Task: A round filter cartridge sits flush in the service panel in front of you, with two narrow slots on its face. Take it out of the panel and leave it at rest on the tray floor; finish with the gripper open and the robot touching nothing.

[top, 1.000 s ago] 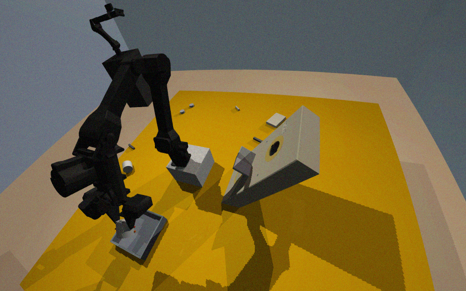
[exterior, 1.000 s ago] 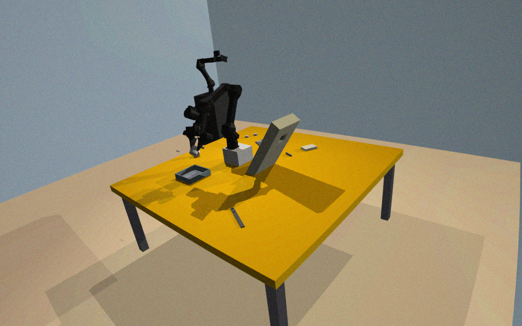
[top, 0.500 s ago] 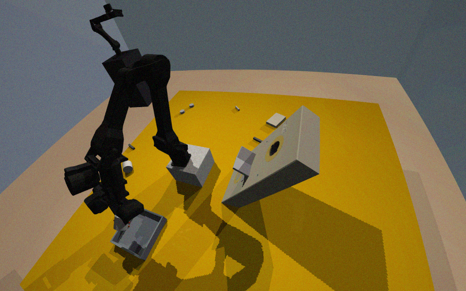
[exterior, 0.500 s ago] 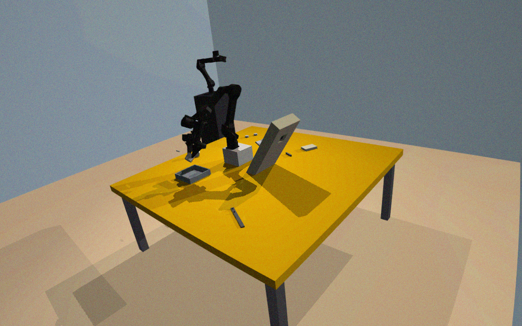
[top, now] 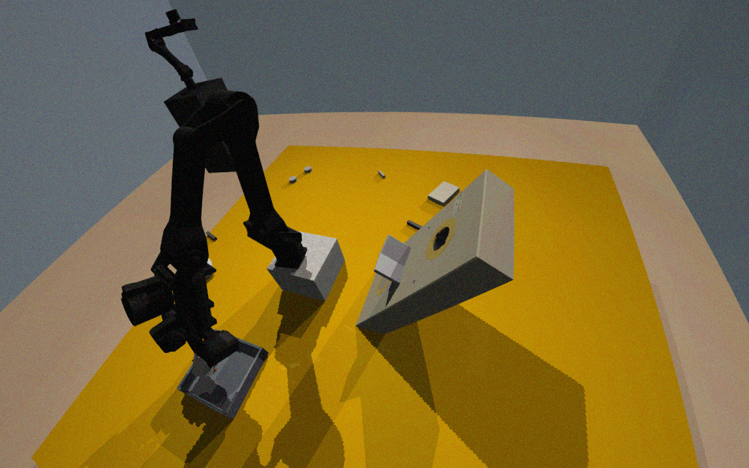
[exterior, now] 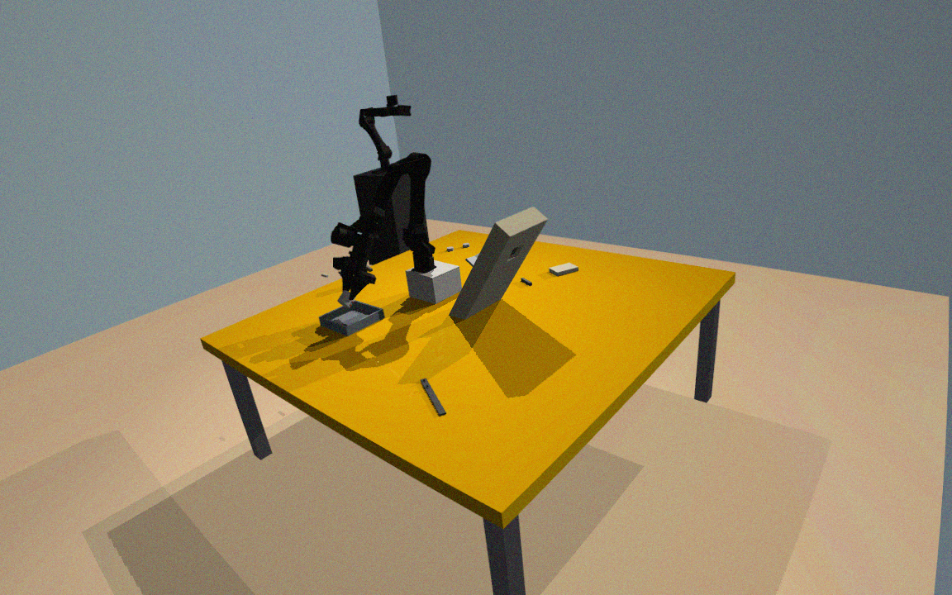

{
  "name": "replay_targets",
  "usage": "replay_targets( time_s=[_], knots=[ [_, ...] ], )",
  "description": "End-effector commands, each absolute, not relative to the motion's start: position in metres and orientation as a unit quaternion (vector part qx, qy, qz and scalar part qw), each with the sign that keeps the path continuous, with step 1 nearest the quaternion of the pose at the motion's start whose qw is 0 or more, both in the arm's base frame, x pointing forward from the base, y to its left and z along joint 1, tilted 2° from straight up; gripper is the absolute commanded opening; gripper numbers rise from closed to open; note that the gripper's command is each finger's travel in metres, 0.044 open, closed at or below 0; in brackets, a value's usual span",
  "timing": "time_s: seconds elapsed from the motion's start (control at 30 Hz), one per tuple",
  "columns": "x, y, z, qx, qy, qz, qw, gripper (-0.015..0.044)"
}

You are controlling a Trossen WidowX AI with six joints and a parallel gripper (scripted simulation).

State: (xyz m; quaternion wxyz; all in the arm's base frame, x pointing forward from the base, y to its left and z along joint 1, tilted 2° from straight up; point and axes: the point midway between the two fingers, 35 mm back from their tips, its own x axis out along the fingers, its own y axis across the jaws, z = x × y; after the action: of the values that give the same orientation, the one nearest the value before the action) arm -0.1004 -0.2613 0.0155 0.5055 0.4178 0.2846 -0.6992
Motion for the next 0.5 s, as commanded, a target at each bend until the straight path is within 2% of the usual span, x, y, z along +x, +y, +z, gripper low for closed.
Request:
replay_targets(
  time_s=[0.0,0.3,0.47],
  knots=[
    [-0.100,-0.261,0.001,0.418,0.283,-0.702,0.503,0.0000],
    [-0.098,-0.256,-0.024,0.418,0.283,-0.702,0.503,0.0000],
    [-0.098,-0.257,-0.020,0.420,0.286,-0.698,0.505,0.0131]
  ],
)
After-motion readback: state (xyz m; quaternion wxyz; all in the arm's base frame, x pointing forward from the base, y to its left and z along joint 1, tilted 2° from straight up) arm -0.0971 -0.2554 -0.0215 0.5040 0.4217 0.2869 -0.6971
